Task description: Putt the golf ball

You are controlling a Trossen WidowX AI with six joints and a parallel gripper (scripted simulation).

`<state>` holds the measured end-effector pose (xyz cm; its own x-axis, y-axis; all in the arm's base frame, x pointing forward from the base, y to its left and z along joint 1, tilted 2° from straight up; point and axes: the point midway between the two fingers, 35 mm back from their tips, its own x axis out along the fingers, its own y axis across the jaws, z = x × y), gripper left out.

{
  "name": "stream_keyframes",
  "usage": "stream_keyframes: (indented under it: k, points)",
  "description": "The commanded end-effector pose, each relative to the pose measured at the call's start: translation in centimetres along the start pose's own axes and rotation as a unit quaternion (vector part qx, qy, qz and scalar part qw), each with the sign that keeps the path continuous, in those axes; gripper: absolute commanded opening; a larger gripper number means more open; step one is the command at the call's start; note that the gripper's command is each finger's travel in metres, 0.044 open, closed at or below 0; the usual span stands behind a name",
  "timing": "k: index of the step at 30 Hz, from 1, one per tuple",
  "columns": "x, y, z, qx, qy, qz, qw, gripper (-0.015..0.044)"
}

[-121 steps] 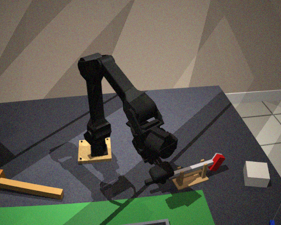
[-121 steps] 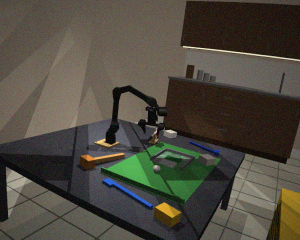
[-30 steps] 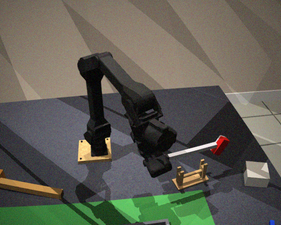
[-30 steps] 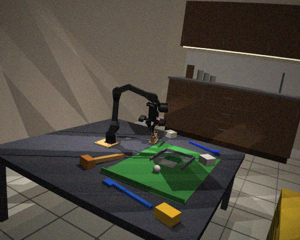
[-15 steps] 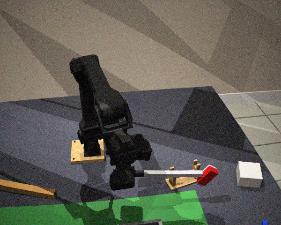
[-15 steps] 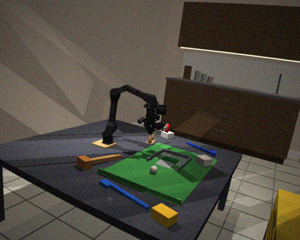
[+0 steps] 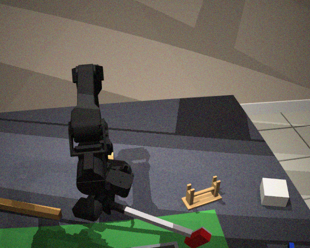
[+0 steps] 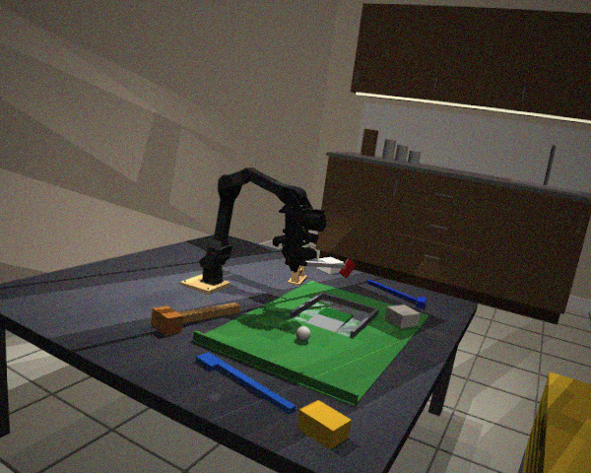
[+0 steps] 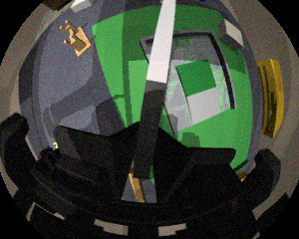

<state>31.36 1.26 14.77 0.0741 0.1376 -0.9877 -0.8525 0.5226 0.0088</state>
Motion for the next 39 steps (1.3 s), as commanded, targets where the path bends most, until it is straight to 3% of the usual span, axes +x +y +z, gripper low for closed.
stream_keyframes:
  k: [1, 19, 39]
  points:
    - [-0.9, -2.2, -2.0, 0.057, 0.005, -0.015, 0.998, 0.0000]
    - [-3.2, -7.3, -11.3, 0.242, 0.029, -0.039, 0.969, 0.0000]
    - [-6.1, -9.0, -24.3, 0.483, 0.070, -0.056, 0.871, 0.0000]
